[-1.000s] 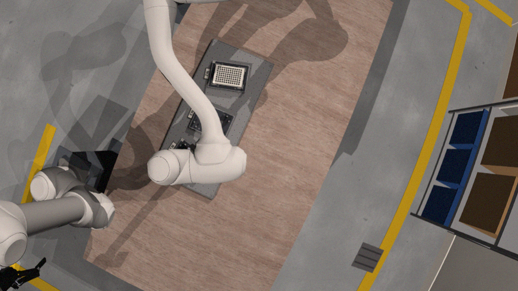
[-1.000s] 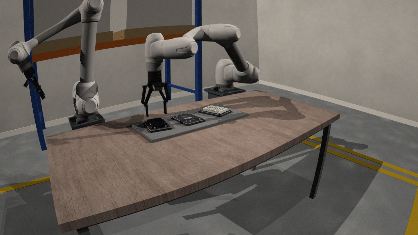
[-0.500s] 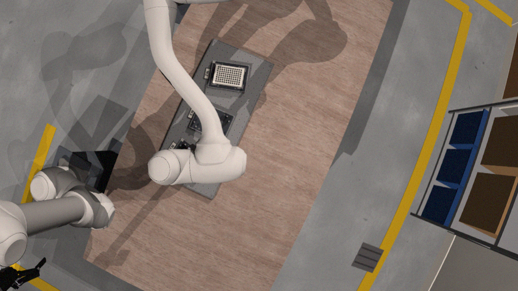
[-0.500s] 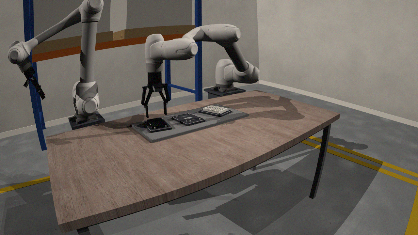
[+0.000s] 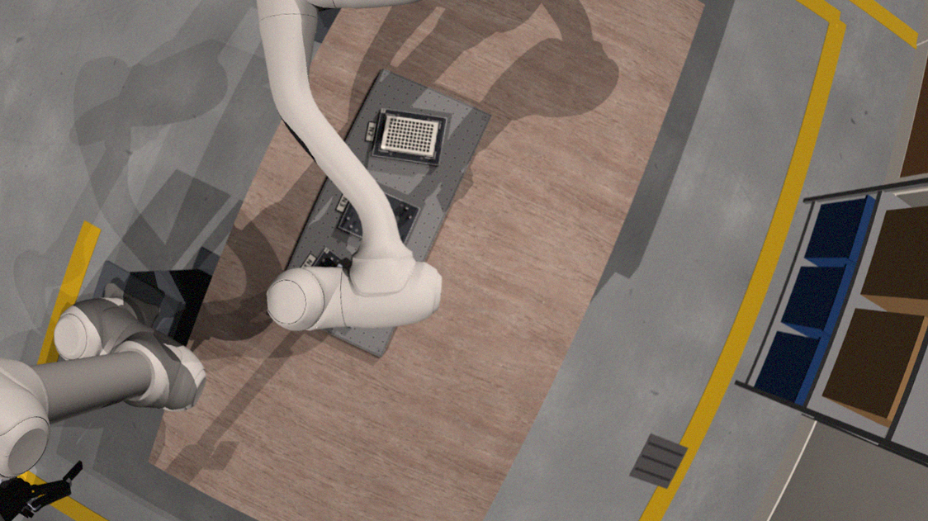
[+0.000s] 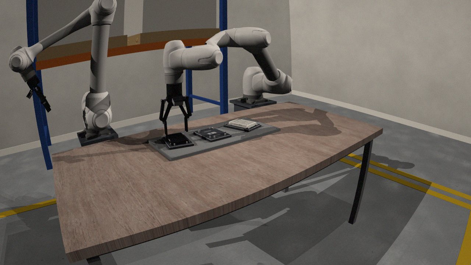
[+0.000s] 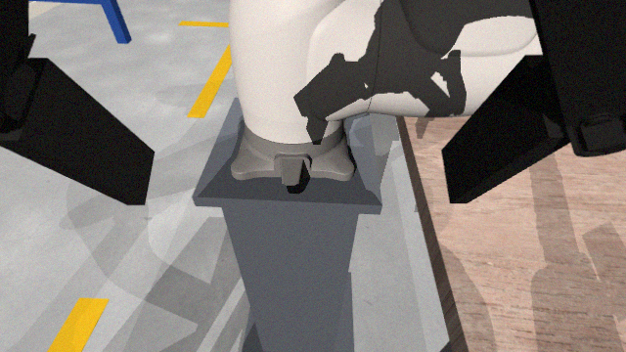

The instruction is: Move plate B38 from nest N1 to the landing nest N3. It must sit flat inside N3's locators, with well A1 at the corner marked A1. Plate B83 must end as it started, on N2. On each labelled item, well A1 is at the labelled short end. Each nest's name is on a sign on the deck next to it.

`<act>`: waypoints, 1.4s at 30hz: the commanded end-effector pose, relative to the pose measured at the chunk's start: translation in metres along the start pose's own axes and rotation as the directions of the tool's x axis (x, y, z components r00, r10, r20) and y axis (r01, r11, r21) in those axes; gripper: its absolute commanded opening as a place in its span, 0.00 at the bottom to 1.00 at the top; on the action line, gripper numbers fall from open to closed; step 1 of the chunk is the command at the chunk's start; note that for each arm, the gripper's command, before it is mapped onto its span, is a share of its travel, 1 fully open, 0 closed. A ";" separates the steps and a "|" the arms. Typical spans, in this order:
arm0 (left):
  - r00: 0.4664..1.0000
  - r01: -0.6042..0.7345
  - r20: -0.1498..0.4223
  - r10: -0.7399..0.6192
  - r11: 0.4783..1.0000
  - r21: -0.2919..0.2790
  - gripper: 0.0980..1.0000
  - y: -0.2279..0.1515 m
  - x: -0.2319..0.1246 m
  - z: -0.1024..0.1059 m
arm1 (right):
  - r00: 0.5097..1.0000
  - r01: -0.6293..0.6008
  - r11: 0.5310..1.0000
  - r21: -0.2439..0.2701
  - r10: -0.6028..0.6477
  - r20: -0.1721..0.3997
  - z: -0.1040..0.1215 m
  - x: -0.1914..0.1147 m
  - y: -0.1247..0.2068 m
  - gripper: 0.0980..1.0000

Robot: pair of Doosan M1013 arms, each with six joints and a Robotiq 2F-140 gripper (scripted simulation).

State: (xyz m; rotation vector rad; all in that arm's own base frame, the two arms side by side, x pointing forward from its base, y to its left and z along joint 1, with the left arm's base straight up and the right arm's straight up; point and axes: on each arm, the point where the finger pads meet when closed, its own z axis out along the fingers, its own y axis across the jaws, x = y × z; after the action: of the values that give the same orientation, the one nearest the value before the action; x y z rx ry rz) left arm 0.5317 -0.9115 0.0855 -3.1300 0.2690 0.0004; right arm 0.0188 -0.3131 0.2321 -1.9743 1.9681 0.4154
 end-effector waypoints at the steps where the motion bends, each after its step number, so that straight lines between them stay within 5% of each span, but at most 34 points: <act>1: 1.000 0.000 -0.002 0.000 1.000 -0.002 0.66 0.000 0.000 -0.001 | 1.000 0.000 1.000 0.000 0.000 -0.001 -0.001 0.000 0.000 1.00; 33: 1.000 0.000 -0.002 0.000 1.000 -0.002 0.66 0.000 0.000 0.008 | 1.000 0.000 1.000 0.000 0.000 -0.001 -0.001 0.000 0.000 1.00; 34: 1.000 0.000 -0.002 0.000 1.000 -0.002 0.59 0.000 0.000 0.008 | 1.000 0.000 1.000 0.000 0.000 -0.001 -0.001 0.000 0.000 1.00; 42: 1.000 0.000 -0.002 0.000 1.000 -0.002 0.59 0.000 0.000 0.008 | 1.000 0.000 1.000 0.000 0.000 -0.001 -0.001 0.000 0.000 1.00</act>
State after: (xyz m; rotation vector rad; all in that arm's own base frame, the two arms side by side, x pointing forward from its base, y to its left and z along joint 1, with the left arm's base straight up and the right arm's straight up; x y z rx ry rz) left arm 0.5317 -0.9116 0.0755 -3.1300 0.2690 0.0004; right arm 0.0188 -0.3131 0.2321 -1.9743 1.9681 0.4154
